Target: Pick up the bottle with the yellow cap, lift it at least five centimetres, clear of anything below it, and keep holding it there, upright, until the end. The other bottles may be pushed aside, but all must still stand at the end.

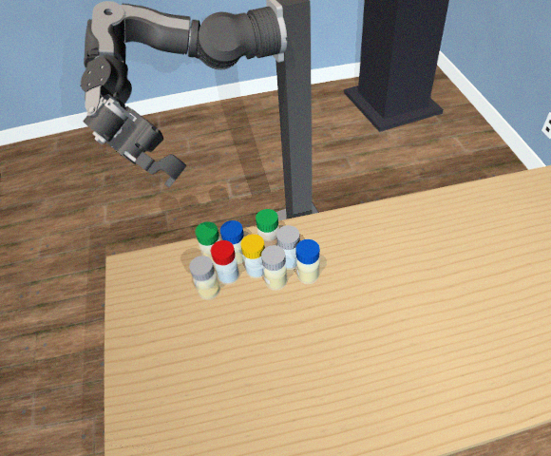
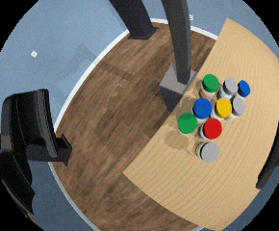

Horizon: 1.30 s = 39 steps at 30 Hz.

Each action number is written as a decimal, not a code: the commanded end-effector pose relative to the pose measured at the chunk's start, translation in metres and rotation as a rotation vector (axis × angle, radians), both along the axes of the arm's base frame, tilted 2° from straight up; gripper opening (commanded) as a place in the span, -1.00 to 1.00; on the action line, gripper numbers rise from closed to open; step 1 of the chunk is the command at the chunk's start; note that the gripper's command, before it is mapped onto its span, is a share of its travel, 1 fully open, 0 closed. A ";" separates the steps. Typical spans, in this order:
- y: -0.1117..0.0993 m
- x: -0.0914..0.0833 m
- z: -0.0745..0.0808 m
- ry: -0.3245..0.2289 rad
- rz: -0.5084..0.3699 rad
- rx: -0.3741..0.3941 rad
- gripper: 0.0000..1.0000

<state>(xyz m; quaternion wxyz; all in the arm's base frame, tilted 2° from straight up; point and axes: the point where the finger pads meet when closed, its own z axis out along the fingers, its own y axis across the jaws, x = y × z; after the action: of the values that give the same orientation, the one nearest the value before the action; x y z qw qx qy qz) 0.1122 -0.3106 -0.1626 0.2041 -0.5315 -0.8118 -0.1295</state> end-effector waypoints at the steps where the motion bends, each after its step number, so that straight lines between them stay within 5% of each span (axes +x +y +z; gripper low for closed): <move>1: 0.000 0.000 0.001 -0.003 -0.001 -0.002 1.00; 17: 0.000 0.000 0.001 -0.003 -0.001 -0.002 1.00; 18: 0.004 0.003 -0.002 -0.004 -0.014 -0.001 -0.10; 27: 0.044 0.026 -0.023 -0.018 -0.138 0.010 -0.10; 34: 0.044 0.026 -0.023 -0.018 -0.138 0.010 -0.10; 39: 0.063 0.038 -0.033 -0.051 -0.194 -0.007 -0.10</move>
<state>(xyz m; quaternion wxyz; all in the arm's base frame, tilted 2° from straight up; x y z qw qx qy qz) 0.1458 -0.2450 -0.1939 0.1830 -0.5884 -0.7712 -0.1599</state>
